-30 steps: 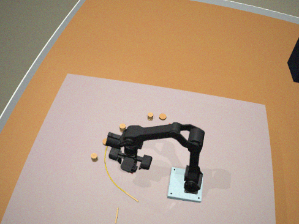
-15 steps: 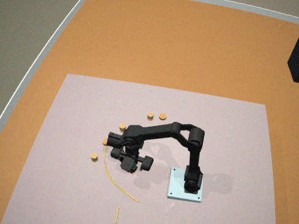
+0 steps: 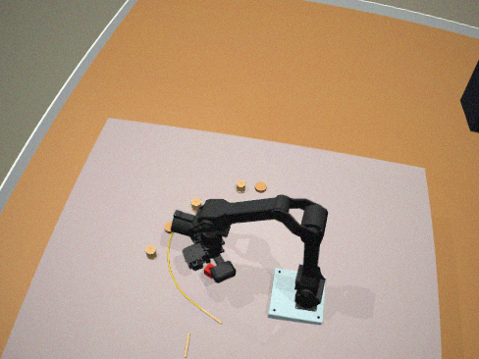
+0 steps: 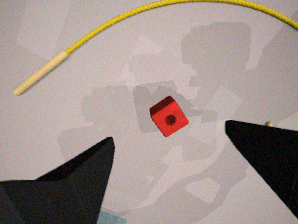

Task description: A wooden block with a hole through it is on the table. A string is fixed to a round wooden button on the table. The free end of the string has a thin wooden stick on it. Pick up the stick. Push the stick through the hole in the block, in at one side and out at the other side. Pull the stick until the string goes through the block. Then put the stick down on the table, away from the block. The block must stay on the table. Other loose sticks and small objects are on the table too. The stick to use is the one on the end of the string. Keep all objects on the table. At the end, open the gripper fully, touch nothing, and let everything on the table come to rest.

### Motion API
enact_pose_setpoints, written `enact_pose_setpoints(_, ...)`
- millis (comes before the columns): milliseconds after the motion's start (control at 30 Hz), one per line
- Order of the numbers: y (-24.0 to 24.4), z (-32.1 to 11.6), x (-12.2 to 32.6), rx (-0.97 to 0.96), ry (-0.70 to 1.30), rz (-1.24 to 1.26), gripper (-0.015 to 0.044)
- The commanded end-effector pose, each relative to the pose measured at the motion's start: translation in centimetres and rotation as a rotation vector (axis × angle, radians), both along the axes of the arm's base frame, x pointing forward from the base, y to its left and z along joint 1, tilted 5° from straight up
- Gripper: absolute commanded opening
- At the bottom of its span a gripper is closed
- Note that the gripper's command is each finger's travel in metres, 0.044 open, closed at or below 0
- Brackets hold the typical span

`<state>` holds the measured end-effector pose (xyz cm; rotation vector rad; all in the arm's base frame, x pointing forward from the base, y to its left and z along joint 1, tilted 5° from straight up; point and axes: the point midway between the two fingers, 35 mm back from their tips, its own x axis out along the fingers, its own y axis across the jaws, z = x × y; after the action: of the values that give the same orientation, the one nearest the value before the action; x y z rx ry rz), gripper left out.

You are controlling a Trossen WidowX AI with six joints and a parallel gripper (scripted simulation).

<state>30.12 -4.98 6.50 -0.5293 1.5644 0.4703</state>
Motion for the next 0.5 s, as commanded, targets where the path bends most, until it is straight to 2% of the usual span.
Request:
enact_pose_setpoints(0,-0.21,0.52,0.05,-0.028,-0.039,-0.852,0.044)
enact_pose_setpoints(467,-0.44,0.88,0.12,-0.054,-0.071,-1.499,0.044)
